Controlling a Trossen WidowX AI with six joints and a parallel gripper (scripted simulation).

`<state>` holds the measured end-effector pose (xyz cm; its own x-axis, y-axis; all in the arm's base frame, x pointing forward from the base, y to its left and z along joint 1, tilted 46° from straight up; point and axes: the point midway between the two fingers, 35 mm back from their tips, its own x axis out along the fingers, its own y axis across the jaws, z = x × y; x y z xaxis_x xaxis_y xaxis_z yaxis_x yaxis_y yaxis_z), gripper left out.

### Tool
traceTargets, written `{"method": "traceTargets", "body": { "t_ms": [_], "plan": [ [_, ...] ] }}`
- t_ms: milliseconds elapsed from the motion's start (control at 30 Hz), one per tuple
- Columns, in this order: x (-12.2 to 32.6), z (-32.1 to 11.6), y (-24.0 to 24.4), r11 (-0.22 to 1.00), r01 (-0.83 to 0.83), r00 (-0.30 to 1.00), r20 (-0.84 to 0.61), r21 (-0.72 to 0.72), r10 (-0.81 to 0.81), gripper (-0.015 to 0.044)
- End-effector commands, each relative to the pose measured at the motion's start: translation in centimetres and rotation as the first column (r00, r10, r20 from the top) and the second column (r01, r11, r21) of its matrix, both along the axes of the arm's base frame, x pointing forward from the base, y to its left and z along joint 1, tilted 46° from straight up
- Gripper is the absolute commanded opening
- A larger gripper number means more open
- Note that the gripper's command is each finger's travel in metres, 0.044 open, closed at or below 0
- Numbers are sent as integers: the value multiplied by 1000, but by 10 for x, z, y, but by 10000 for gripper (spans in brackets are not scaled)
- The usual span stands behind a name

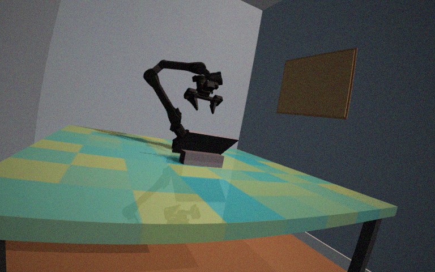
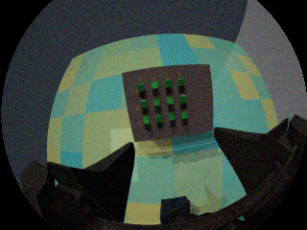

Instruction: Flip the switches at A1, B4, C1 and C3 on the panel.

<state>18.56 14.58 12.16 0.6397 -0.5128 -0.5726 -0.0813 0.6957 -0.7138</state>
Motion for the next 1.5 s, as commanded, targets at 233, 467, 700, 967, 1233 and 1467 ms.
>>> {"method": "traceTargets", "body": {
  "t_ms": [233, 467, 700, 967, 1233, 1467],
  "plan": [
    [92, -59, 8, 1000, 10, 1000, 20, 18, -10, 190],
    [102, -63, 6, 1000, 13, 1000, 27, 16, -13, 6],
    [125, -82, -12, 999, 32, 999, 10, 13, -32, 0],
    [132, -88, -17, 999, 32, 999, 11, 13, -32, 0],
    [137, -92, -21, 999, 32, 999, 11, 13, -32, 0],
    [141, -96, -24, 999, 32, 999, 12, 13, -32, 0]
  ]
}}
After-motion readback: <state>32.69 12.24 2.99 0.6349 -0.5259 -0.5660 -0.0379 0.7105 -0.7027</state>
